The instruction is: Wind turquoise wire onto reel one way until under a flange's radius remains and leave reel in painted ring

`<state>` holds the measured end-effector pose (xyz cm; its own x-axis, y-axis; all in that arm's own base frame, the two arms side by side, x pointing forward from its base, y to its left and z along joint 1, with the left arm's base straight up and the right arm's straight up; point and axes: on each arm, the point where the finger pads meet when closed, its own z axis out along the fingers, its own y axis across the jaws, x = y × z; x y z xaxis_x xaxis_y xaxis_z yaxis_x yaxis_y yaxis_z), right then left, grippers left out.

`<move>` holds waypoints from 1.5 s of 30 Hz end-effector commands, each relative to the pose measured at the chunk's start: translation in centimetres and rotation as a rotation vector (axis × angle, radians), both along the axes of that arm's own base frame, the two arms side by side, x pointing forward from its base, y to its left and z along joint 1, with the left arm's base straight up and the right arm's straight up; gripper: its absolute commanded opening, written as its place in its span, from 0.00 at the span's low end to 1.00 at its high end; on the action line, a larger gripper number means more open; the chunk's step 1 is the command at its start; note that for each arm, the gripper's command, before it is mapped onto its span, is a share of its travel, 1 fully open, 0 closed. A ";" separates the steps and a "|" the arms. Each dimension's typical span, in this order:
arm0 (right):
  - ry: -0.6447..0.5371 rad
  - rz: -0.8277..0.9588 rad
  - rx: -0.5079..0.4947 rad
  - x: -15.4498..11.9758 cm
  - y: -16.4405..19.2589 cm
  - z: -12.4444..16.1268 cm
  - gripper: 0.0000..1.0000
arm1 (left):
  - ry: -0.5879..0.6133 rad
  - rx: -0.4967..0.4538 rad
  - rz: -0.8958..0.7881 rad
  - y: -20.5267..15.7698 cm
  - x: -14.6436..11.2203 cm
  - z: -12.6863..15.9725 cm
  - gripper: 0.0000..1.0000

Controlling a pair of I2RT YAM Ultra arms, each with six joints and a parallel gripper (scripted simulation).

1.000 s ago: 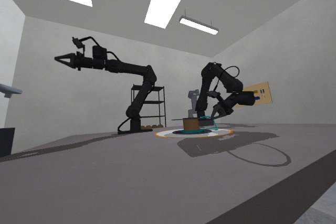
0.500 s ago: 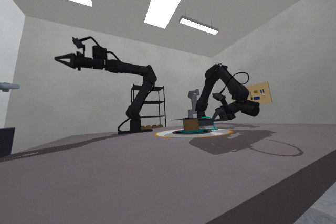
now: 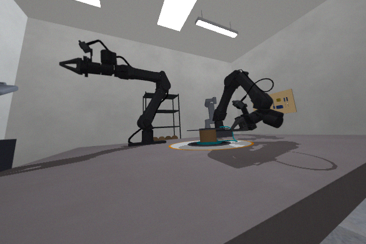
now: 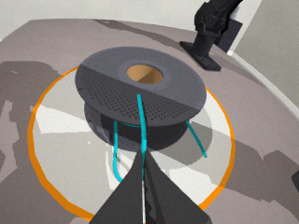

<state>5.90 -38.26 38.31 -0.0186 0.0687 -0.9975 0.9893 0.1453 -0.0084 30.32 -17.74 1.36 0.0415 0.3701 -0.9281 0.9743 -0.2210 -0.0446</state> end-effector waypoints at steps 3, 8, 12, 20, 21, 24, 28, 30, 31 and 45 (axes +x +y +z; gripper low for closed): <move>-0.019 0.005 -0.069 -0.1 0.5 2.4 0.00 | -0.021 -0.035 0.023 0.2 1.2 0.9 0.00; -0.019 0.005 -0.069 -0.1 0.5 2.4 0.00 | -0.020 -0.035 0.023 0.2 1.3 0.9 0.00; -0.019 0.005 -0.069 -0.1 0.5 2.4 0.00 | -0.020 -0.035 0.023 0.2 1.3 0.9 0.00; -0.019 0.005 -0.069 -0.1 0.5 2.4 0.00 | -0.017 -0.034 0.024 0.2 1.4 -0.4 0.00; -0.019 0.005 -0.069 -0.1 0.5 2.4 0.00 | -0.016 -0.034 0.025 0.2 1.5 -0.7 0.00; -0.019 0.005 -0.069 -0.1 0.5 2.4 0.00 | -0.013 -0.033 0.026 0.3 1.5 -1.6 0.00; -0.019 0.005 -0.069 -0.1 0.5 2.4 0.00 | -0.010 -0.033 0.027 0.3 1.6 -2.1 0.00; -0.019 0.005 -0.069 -0.1 0.5 2.4 0.00 | -0.008 -0.032 0.028 0.4 1.6 -2.5 0.00; -0.019 0.005 -0.069 -0.1 0.5 2.4 0.00 | -0.007 -0.032 0.028 0.4 1.6 -2.7 0.00; -0.019 0.005 -0.069 -0.1 0.5 2.4 0.00 | -0.004 -0.031 0.029 0.4 1.0 -3.4 0.00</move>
<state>5.90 -38.26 38.31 -0.0186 0.0687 -0.9975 0.9893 0.1453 -0.0084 30.85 -17.72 -2.14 0.0026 0.3372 -0.9414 0.9777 -0.1986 -0.0685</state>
